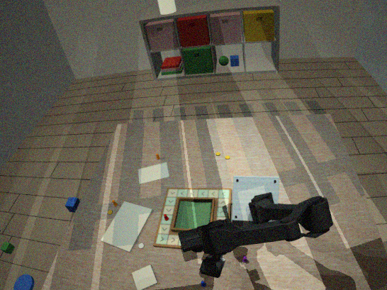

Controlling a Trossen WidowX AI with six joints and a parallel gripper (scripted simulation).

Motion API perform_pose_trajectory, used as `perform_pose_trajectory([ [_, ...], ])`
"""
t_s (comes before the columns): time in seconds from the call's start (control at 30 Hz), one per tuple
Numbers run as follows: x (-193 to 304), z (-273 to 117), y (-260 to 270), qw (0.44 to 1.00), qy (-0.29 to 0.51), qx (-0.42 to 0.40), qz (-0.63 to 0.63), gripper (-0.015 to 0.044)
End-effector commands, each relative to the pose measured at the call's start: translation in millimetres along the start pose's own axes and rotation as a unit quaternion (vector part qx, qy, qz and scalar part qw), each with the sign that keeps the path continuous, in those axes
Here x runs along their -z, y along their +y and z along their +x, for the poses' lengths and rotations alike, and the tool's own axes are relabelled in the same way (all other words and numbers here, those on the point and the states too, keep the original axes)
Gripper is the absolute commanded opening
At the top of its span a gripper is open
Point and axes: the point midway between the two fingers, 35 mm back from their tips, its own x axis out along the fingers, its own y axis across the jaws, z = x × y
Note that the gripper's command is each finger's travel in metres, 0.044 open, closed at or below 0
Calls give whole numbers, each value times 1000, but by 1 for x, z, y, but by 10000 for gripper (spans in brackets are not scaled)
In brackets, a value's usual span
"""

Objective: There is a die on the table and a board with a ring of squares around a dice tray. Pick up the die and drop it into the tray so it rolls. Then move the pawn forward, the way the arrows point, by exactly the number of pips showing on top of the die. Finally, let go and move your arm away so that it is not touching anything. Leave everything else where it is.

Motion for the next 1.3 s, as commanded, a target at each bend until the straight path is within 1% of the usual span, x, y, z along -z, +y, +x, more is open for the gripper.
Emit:
perform_pose_trajectory([
  [0.0, 1, 4, 0, 1000, 7, 0, 7, 275],
  [0.2, 1, 19, 0, 1000, 7, 0, 7, 275],
  [1.03, 2, 52, 1, 1000, 7, -1, 7, 275],
  [1.23, 2, 52, 1, 1000, 7, -1, 7, 118],
  [1.27, 2, 52, 1, 1000, 7, -1, 7, 111],
])
